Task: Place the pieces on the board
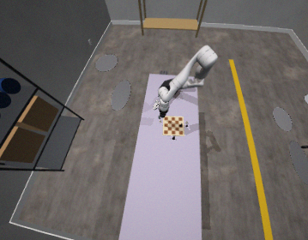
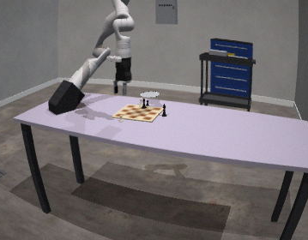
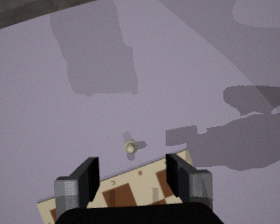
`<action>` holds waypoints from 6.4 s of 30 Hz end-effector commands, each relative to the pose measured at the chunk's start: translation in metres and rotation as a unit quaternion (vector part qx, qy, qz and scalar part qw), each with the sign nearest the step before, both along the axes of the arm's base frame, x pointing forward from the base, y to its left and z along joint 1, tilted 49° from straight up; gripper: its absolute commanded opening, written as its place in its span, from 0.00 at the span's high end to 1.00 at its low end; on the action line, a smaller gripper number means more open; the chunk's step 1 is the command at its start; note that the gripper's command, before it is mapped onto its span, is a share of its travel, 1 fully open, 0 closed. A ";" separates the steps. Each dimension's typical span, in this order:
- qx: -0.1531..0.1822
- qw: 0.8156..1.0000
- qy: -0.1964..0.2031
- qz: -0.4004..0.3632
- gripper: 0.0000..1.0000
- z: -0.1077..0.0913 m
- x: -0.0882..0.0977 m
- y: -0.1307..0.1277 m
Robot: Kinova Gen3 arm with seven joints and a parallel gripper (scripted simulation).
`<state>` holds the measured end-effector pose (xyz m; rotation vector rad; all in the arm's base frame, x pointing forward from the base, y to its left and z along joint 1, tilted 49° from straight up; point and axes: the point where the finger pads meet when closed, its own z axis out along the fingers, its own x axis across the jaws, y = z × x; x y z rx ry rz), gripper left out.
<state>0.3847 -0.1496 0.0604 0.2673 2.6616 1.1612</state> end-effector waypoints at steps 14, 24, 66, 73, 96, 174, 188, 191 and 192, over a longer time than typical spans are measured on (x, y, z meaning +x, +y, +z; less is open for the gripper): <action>-0.009 0.999 -0.033 0.041 0.00 -0.003 -0.001 0.003; -0.027 0.987 -0.101 0.123 0.00 -0.008 -0.002 0.011; -0.155 0.586 -0.569 0.556 0.00 -0.020 0.001 0.049; -0.187 0.447 -0.634 0.603 0.00 -0.021 0.003 0.050; -0.253 0.132 -0.699 0.655 0.00 -0.027 0.009 0.041; -0.277 0.003 -0.696 0.662 0.32 -0.033 0.014 0.034; -0.277 0.003 -0.696 0.662 0.32 -0.042 0.018 0.044; -0.277 0.003 -0.696 0.662 0.32 -0.045 0.019 0.047; -0.277 0.003 -0.696 0.662 0.32 -0.046 0.020 0.048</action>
